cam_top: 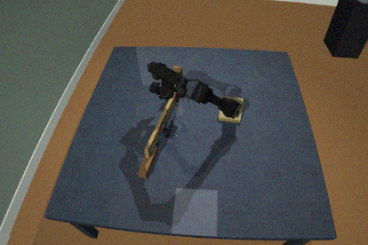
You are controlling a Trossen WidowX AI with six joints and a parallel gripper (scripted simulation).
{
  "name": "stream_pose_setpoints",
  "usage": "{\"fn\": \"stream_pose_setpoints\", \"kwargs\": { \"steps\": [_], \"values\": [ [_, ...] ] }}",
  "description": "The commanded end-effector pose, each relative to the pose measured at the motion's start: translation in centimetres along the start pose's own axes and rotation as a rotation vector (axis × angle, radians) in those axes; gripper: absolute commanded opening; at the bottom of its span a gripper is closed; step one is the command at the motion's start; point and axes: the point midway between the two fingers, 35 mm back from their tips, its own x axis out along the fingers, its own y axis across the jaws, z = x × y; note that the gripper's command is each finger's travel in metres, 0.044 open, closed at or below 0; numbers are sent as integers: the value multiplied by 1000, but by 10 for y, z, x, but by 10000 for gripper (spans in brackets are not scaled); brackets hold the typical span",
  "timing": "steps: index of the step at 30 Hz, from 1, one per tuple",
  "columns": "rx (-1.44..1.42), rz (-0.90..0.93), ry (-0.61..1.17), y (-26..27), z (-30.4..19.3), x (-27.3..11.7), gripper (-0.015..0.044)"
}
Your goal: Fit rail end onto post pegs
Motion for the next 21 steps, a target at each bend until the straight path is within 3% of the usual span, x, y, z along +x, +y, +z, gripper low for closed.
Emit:
{"fn": "stream_pose_setpoints", "kwargs": {
  "steps": [1,21],
  "values": [
    [7,7,-7,1,1,8,440],
    [6,6,-8,2,2,40,440]
  ]
}}
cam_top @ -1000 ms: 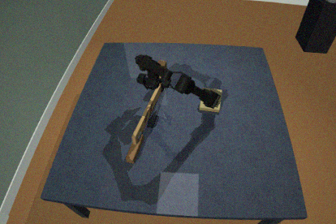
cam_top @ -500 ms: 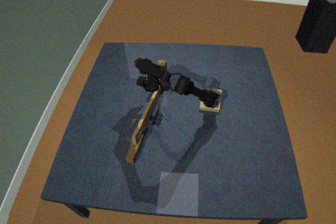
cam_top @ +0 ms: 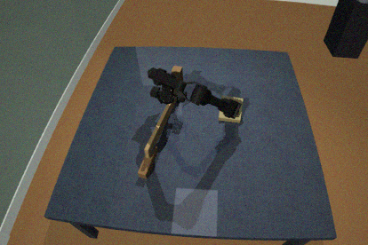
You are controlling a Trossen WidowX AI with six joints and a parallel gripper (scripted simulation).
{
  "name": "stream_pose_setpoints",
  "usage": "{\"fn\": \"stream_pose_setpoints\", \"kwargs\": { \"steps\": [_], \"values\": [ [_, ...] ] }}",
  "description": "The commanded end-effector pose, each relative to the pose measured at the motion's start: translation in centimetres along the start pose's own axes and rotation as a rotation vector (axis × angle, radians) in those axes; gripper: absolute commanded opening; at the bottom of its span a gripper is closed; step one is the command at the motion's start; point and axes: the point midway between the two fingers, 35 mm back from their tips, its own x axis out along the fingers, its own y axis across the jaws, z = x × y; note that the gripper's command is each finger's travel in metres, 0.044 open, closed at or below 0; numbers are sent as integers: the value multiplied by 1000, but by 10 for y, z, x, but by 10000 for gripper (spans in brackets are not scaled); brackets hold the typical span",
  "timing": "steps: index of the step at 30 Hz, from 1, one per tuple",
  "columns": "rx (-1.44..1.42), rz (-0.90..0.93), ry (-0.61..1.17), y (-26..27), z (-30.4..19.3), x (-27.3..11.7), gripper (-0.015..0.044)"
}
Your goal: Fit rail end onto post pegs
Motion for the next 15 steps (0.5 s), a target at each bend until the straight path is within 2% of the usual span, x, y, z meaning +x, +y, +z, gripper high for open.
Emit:
{"fn": "stream_pose_setpoints", "kwargs": {
  "steps": [1,13,15],
  "values": [
    [7,7,-7,2,1,8,440],
    [6,7,-9,4,2,24,440],
    [6,7,-9,4,2,24,387]
  ]
}}
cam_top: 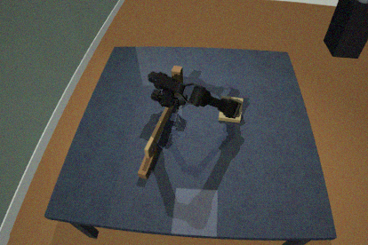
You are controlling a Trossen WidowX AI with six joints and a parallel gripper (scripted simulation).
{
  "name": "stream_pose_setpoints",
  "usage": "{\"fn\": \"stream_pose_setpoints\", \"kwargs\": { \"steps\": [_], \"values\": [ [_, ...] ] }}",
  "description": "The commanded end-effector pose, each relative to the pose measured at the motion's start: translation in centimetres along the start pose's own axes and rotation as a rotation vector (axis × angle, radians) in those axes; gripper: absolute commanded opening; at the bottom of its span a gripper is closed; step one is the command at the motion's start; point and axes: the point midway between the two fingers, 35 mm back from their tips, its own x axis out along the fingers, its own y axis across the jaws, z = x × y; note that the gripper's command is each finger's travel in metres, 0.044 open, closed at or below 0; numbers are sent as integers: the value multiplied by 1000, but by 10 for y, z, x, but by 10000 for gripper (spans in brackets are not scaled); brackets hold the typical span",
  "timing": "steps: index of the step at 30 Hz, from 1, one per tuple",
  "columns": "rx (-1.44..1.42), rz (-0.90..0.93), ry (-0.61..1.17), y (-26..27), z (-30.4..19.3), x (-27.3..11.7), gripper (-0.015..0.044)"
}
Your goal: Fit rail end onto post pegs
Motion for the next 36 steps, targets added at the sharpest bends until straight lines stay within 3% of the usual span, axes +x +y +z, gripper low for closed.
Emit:
{"fn": "stream_pose_setpoints", "kwargs": {
  "steps": [1,12,20,36],
  "values": [
    [7,4,-6,2,1,3,361],
    [7,4,-6,2,1,3,73],
    [7,4,-6,2,1,3,0],
    [7,4,-6,2,0,0,0]
  ]
}}
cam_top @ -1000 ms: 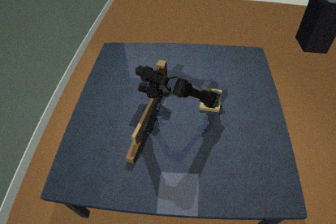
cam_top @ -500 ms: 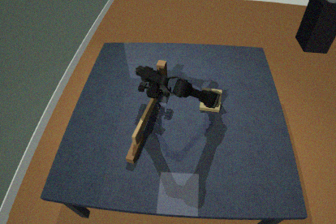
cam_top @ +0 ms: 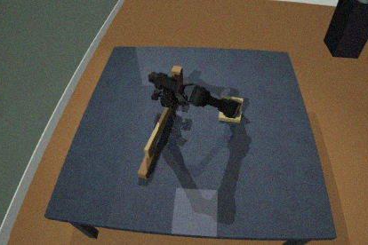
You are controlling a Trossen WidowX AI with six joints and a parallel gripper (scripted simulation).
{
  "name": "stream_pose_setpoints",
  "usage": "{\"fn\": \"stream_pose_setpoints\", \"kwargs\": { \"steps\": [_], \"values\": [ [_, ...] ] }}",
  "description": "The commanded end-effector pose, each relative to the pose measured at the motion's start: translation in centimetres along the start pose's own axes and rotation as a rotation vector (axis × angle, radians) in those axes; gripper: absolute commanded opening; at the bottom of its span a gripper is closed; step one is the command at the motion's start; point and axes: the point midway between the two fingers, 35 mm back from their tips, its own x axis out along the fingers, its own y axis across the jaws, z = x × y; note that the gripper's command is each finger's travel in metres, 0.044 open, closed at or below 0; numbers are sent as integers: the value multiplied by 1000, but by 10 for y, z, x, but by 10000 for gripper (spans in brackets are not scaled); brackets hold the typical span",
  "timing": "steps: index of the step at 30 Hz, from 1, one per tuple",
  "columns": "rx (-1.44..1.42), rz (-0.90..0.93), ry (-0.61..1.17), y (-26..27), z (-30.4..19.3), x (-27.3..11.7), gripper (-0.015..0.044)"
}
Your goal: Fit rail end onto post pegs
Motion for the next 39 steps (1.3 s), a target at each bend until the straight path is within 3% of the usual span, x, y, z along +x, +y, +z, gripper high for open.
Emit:
{"fn": "stream_pose_setpoints", "kwargs": {
  "steps": [1,39],
  "values": [
    [0,-2,-4,0,0,-3,0],
    [0,-2,-3,-3,0,-22,0]
  ]
}}
